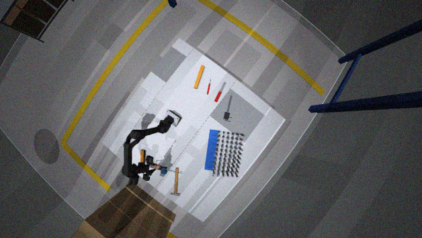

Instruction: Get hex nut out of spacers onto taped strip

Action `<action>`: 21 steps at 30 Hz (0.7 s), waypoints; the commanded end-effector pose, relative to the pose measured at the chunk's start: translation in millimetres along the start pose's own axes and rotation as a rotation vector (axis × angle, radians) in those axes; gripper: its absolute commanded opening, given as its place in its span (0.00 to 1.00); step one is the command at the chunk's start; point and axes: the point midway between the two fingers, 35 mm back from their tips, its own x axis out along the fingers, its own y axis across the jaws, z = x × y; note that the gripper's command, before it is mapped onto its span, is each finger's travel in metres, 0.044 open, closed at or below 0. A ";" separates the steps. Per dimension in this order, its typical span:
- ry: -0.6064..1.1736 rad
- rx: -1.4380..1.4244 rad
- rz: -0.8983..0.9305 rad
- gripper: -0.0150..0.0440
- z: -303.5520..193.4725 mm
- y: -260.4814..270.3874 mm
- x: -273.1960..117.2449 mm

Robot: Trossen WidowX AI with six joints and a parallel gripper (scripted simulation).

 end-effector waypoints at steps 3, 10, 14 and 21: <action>-0.002 -0.024 0.054 0.25 8.1 5.3 -20.2; -0.020 -0.054 0.102 0.25 16.0 8.6 -38.3; -0.034 -0.070 0.130 0.25 19.9 10.2 -48.5; -0.039 -0.075 0.139 0.25 21.4 11.0 -51.4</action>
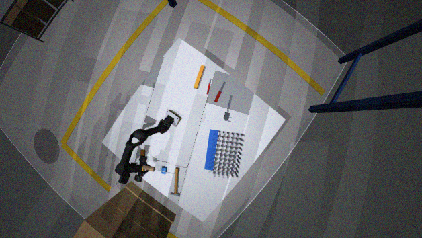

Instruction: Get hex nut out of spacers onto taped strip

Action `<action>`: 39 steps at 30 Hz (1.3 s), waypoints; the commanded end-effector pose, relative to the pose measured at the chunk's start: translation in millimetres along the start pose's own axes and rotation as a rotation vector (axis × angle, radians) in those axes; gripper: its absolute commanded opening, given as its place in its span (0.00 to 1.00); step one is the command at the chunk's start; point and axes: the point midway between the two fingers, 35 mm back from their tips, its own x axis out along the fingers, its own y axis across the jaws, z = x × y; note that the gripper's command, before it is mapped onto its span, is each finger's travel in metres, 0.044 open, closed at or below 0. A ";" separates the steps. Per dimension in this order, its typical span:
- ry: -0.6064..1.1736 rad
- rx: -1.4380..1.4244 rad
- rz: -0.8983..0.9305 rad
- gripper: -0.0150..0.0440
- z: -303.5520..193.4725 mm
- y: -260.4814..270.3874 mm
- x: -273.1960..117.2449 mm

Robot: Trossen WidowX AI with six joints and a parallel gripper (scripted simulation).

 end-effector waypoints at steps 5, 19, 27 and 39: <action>0.005 -0.008 0.012 0.25 0.5 2.0 0.2; 0.005 -0.009 0.012 0.25 4.9 2.2 10.2; 0.004 -0.009 0.012 0.25 7.5 2.1 15.9; 0.004 -0.009 0.012 0.25 11.3 1.6 24.4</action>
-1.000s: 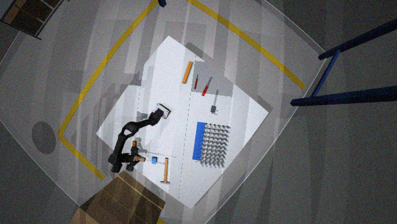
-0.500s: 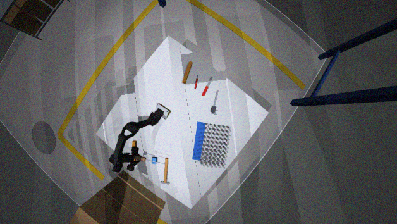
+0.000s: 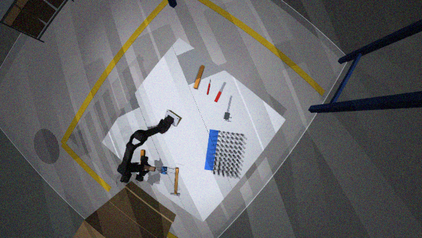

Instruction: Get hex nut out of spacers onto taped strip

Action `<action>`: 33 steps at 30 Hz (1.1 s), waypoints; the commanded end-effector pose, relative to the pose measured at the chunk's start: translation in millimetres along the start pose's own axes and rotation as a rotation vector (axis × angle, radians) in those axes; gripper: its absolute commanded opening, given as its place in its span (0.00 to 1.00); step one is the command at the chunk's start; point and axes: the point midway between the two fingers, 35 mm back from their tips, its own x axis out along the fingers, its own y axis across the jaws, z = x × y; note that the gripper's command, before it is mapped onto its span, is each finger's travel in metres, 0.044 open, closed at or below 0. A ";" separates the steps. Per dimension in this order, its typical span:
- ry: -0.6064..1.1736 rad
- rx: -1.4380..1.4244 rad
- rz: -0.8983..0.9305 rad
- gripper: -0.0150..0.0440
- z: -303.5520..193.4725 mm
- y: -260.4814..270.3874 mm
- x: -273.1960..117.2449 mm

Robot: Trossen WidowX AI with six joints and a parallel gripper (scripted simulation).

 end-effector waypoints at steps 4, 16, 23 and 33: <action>0.009 -0.002 -0.001 0.25 1.3 -1.0 6.6; 0.009 -0.002 -0.001 0.25 5.1 -2.0 15.1; 0.009 -0.002 -0.001 0.25 7.3 -2.7 20.0; 0.009 -0.002 -0.001 0.25 10.3 -3.9 27.0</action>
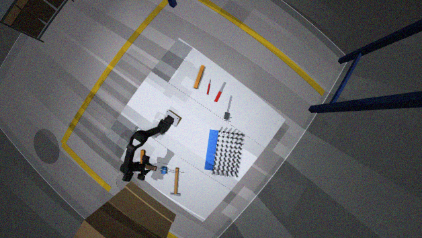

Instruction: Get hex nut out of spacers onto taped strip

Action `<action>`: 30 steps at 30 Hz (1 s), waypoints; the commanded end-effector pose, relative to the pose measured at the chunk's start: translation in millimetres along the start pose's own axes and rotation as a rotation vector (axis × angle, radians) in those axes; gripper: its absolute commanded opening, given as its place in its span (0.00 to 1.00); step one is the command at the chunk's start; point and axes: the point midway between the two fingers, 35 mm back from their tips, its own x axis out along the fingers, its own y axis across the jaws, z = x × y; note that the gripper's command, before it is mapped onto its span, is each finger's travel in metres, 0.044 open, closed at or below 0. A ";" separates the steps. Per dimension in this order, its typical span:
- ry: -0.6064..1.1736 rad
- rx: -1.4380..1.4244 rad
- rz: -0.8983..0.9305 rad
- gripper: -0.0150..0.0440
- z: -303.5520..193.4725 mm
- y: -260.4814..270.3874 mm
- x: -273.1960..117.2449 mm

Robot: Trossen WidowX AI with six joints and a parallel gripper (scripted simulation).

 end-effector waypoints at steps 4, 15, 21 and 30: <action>0.009 -0.002 -0.001 0.25 1.2 -1.7 6.5; 0.009 -0.002 -0.001 0.25 4.6 -3.3 14.1; 0.009 -0.002 -0.001 0.25 6.4 -4.4 18.3; 0.009 -0.002 -0.001 0.25 9.0 -6.0 24.4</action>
